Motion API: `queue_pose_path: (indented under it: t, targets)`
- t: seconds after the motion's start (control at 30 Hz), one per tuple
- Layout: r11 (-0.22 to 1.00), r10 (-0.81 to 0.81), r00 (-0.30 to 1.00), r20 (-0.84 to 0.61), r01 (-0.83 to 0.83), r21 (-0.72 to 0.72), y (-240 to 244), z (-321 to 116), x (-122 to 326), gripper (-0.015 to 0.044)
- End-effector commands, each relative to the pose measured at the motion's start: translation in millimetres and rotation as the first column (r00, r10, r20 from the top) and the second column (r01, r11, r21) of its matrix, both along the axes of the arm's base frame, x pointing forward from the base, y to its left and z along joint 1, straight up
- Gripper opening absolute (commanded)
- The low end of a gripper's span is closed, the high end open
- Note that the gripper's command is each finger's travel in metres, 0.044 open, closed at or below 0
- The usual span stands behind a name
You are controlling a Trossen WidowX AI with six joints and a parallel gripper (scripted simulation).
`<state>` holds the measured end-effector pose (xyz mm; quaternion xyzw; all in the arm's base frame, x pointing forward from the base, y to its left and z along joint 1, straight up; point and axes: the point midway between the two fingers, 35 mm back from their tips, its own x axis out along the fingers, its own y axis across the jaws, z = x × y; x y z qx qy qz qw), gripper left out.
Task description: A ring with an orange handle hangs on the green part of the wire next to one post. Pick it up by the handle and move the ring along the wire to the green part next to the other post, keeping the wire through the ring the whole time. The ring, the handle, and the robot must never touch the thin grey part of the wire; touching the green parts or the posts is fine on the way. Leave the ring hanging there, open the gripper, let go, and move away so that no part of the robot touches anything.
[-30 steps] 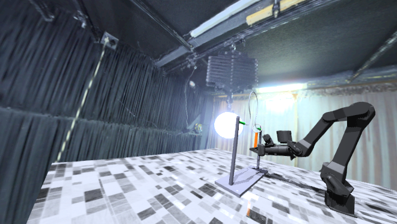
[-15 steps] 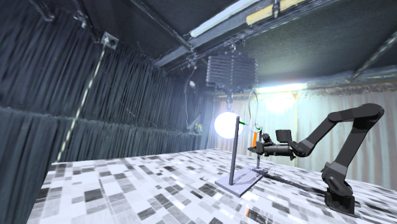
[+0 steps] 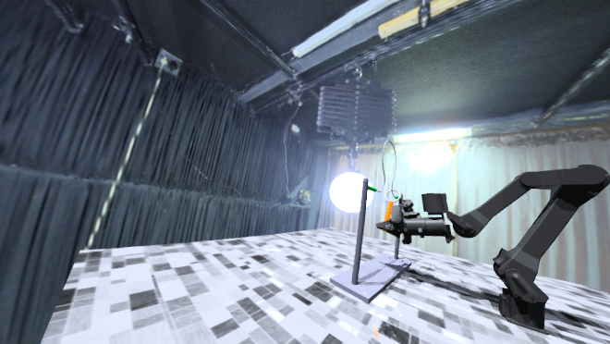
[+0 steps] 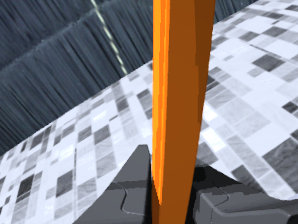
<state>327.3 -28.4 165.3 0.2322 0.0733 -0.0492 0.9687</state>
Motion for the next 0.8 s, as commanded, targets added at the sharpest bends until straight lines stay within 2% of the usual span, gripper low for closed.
queue_pose_path:
  t: [0.0,0.43,0.77]
  targets:
    - [0.998,0.006,1.0,-0.007,-0.006,0.066,8.4,7.4,-1.7,-0.015]
    - [0.925,0.151,0.983,-0.104,-0.104,0.367,46.8,41.0,-22.5,-0.015]
    - [0.771,0.326,0.938,-0.118,-0.191,0.608,68.0,79.7,-43.5,-0.015]
